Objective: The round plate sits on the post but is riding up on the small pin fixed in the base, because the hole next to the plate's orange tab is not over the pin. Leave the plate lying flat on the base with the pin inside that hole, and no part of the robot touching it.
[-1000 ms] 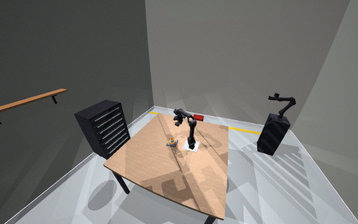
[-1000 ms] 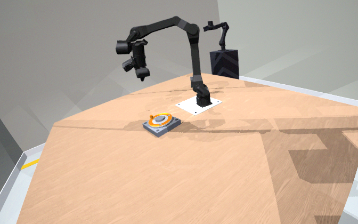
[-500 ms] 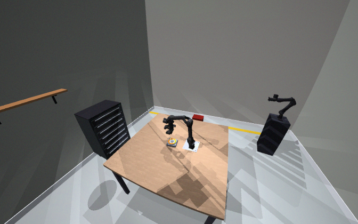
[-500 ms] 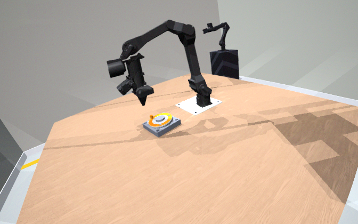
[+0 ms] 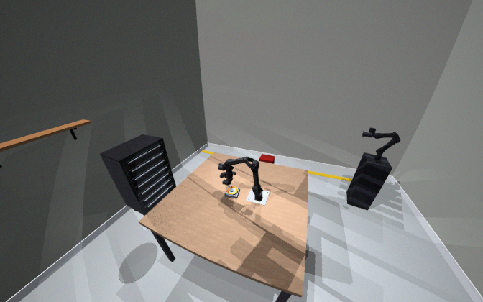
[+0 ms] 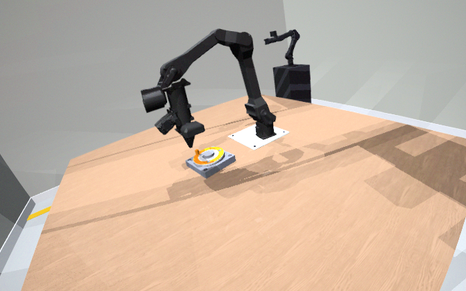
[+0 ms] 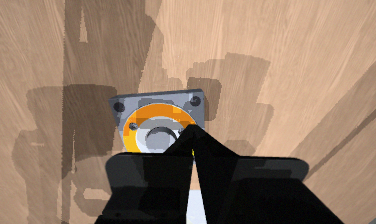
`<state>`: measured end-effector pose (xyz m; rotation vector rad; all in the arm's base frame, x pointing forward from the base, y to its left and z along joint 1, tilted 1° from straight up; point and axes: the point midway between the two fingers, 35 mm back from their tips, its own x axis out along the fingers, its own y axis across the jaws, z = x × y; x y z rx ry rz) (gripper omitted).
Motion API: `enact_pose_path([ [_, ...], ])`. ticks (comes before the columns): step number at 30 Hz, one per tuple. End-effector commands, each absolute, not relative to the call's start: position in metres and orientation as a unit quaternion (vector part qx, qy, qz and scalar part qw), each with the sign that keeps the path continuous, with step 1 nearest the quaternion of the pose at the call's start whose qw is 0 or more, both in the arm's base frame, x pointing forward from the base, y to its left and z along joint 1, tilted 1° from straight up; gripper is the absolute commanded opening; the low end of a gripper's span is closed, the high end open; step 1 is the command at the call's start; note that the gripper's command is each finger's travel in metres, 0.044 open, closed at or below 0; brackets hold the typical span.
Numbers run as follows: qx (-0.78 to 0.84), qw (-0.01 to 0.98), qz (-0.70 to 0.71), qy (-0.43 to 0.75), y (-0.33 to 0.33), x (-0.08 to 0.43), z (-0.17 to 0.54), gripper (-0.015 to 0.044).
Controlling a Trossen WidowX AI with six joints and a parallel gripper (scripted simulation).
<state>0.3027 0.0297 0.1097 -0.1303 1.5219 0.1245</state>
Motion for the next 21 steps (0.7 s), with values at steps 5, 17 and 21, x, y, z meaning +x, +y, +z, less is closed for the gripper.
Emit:
enact_pose_path([
  [5, -0.056, 0.719, 0.058, 0.690, 0.032, 0.302, 0.083, 0.0000],
  [17, -0.056, 0.719, 0.057, 0.690, 0.020, 0.293, 0.082, 0.0000],
  [21, -0.056, 0.719, 0.057, 0.690, 0.017, 0.289, 0.081, 0.0000],
])
